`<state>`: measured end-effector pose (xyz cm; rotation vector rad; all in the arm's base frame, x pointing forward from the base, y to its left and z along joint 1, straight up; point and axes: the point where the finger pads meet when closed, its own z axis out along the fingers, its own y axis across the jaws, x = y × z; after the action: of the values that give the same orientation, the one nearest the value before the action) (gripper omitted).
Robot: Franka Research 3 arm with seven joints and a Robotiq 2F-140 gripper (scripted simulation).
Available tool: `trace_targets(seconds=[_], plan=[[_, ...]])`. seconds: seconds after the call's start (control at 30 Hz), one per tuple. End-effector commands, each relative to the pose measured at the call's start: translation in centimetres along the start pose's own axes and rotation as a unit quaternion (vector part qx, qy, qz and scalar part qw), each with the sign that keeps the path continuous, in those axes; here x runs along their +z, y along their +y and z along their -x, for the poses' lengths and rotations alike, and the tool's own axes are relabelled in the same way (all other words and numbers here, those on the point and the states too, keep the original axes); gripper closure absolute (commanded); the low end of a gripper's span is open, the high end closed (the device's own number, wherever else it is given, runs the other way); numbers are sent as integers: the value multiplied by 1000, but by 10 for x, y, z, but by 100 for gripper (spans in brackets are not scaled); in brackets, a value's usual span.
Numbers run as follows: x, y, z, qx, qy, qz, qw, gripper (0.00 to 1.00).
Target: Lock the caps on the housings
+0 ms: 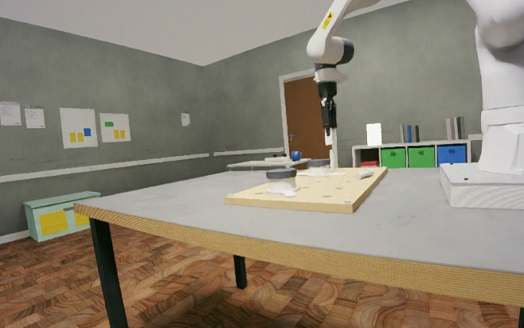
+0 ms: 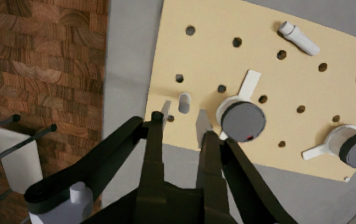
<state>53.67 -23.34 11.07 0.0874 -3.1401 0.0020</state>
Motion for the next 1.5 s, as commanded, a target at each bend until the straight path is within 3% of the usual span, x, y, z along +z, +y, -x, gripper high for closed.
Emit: trace_targets(seconds=[0.0, 0.73, 1.47], plan=[[1, 0, 0, -2, 0, 0, 1000, 64], [5, 0, 0, -2, 0, 0, 1000, 64], [26, 0, 0, -2, 0, 0, 1000, 64]])
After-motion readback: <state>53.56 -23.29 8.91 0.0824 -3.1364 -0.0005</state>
